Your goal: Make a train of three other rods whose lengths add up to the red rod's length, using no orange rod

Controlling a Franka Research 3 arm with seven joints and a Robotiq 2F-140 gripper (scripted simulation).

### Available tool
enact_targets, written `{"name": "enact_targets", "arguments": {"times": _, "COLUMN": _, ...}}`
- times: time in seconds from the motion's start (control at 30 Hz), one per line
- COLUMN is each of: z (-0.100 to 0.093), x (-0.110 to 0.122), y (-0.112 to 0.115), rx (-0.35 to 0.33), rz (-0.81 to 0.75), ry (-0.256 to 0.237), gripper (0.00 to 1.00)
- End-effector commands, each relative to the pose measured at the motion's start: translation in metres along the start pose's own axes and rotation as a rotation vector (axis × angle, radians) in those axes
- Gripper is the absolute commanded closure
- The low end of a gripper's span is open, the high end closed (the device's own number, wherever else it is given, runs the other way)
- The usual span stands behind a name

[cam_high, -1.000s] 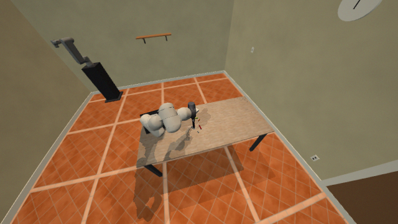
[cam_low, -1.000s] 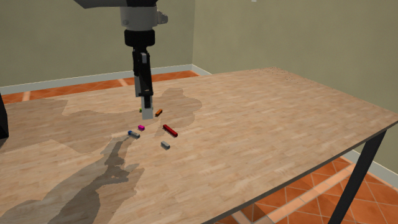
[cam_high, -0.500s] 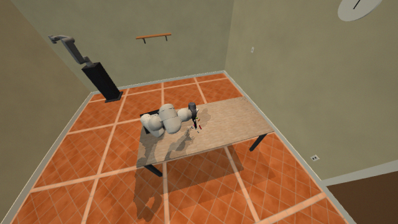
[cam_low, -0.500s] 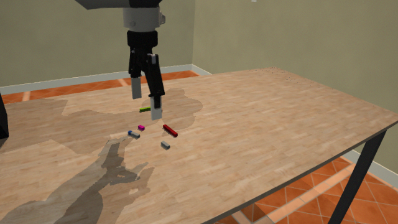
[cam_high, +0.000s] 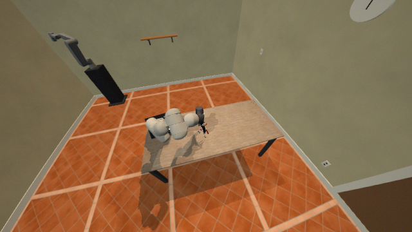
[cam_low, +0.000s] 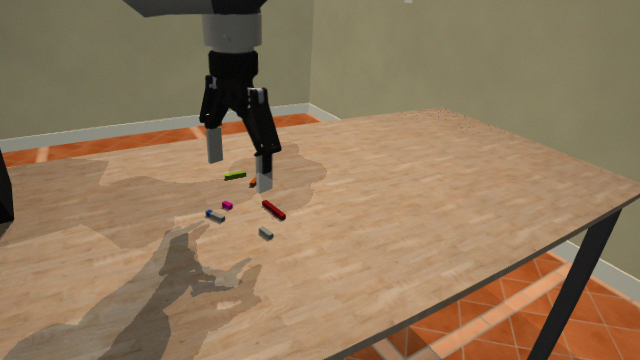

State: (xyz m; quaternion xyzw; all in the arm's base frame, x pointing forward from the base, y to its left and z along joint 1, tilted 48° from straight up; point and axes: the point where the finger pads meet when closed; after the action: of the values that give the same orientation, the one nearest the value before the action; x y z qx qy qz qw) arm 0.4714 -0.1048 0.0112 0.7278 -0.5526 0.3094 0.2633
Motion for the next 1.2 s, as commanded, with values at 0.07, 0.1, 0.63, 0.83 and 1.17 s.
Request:
{"name": "enact_targets", "arguments": {"times": 0.07, "z": 0.0, "x": 0.004, "y": -0.002, "rx": -0.011, "rz": -0.197, "ry": -0.006, "gripper": 0.0}}
{"name": "enact_targets", "arguments": {"times": 0.1, "z": 0.0, "x": 0.005, "y": -0.003, "rx": -0.011, "rz": -0.212, "ry": -0.006, "gripper": 0.0}}
{"name": "enact_targets", "arguments": {"times": 0.63, "z": 0.002, "x": 0.013, "y": -0.006, "rx": -0.01, "rz": -0.448, "ry": -0.007, "gripper": 0.0}}
{"name": "enact_targets", "arguments": {"times": 0.83, "z": 0.003, "x": 0.017, "y": -0.007, "rx": -0.01, "rz": -0.538, "ry": -0.007, "gripper": 0.0}}
{"name": "enact_targets", "arguments": {"times": 1.17, "z": 0.004, "x": 0.022, "y": -0.009, "rx": -0.009, "rz": -0.685, "ry": -0.008, "gripper": 0.0}}
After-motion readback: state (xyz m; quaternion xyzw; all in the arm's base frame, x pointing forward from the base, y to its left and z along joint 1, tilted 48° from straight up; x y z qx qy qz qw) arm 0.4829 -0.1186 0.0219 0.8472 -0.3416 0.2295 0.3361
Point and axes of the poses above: the point where the finger pads meet when closed, its own z axis out along the fingers, its own x axis across the jaws, y = z × x, and after that the axes turned 3 degrees about z, right-handed
